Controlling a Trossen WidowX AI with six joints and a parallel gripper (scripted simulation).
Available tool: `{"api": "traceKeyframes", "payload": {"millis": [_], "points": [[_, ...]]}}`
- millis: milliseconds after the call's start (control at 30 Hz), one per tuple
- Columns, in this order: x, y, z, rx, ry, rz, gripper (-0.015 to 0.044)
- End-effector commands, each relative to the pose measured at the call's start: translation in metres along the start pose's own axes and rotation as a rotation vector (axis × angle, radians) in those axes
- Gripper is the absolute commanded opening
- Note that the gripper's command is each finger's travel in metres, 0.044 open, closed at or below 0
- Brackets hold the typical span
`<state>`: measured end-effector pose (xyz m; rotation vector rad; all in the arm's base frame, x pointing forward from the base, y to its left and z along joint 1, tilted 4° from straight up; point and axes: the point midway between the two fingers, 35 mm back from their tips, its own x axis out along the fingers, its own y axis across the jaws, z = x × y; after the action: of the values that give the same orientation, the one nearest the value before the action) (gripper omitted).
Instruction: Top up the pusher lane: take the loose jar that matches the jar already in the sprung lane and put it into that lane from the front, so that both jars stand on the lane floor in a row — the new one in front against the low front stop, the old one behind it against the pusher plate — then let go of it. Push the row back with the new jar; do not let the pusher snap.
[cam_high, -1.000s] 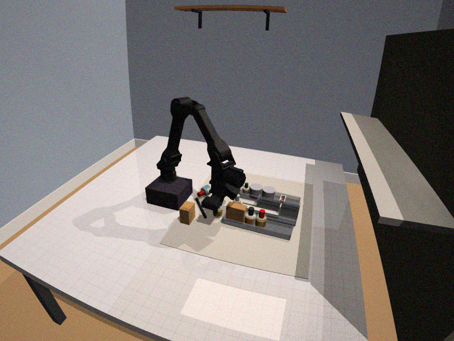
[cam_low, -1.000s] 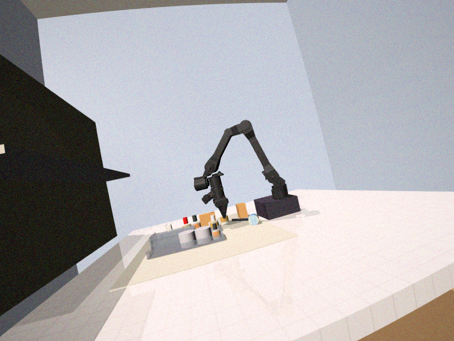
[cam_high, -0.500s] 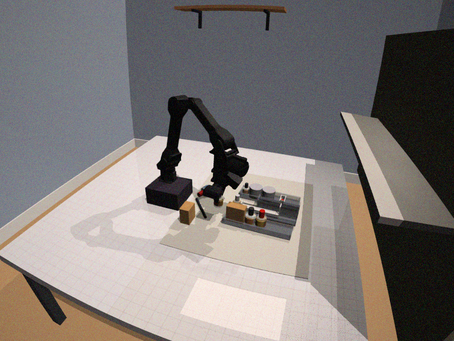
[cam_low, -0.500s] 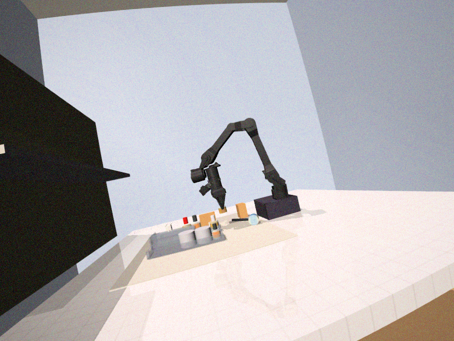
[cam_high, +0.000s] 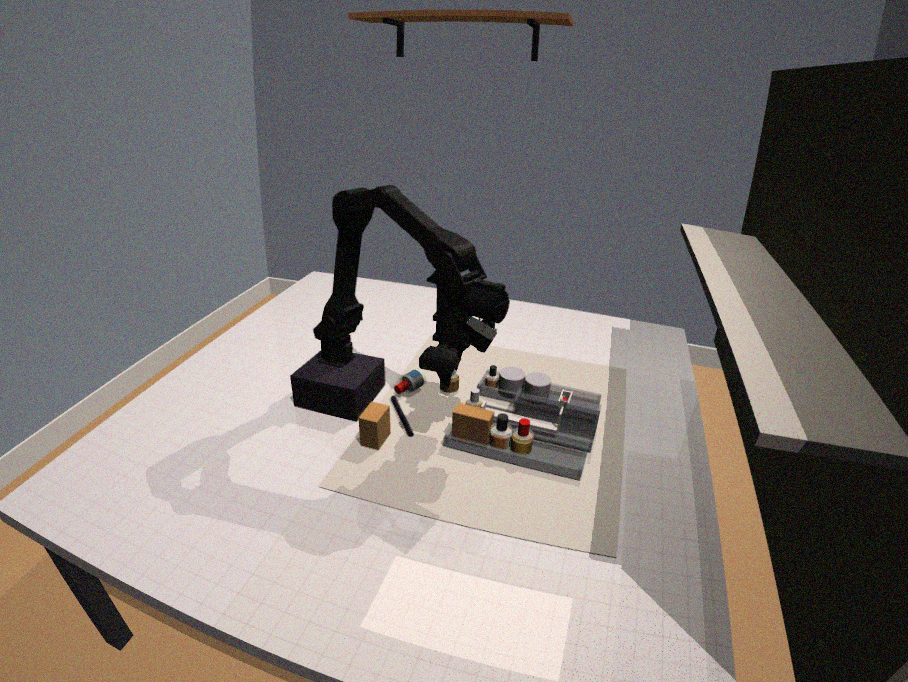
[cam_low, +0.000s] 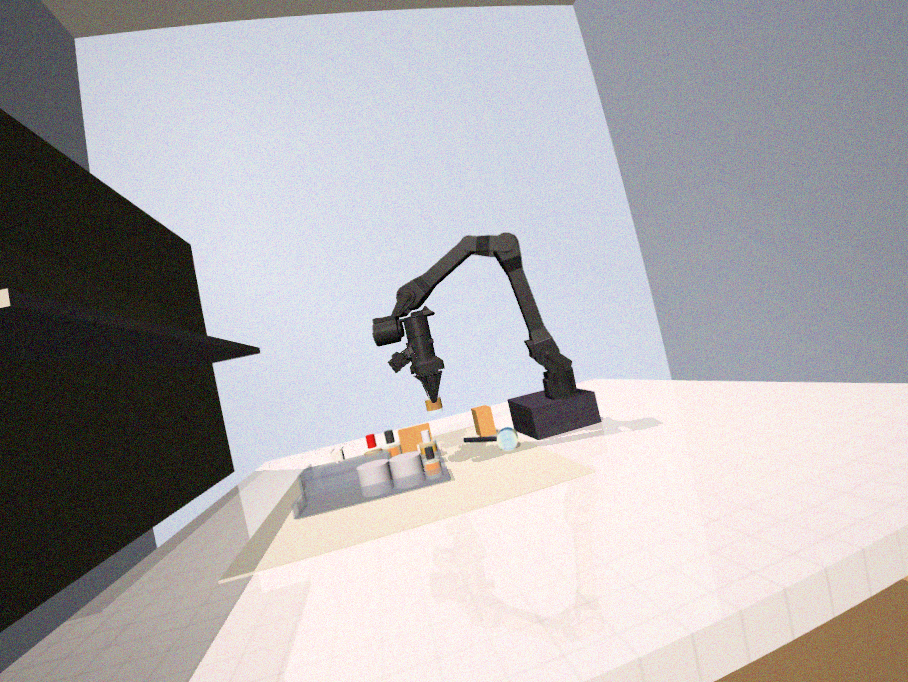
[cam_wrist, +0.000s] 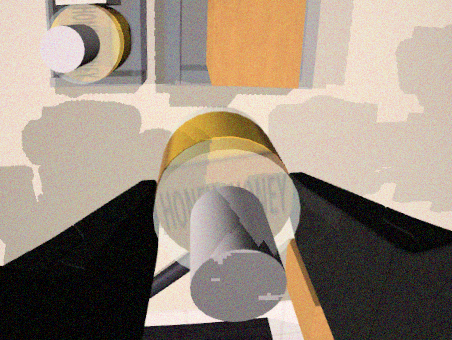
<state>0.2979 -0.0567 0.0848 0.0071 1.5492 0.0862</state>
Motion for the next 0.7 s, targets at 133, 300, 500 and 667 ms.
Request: {"api": "traceKeyframes", "payload": {"millis": [133, 300, 500, 667], "points": [[0.025, 0.036, 0.0, 0.031, 0.003, 0.002, 0.0], [0.042, 0.059, -0.003, 0.054, 0.003, 0.005, 0.0], [0.048, 0.062, -0.004, 0.057, 0.003, 0.005, 0.0], [0.065, 0.062, -0.004, 0.057, 0.003, 0.005, 0.0]]}}
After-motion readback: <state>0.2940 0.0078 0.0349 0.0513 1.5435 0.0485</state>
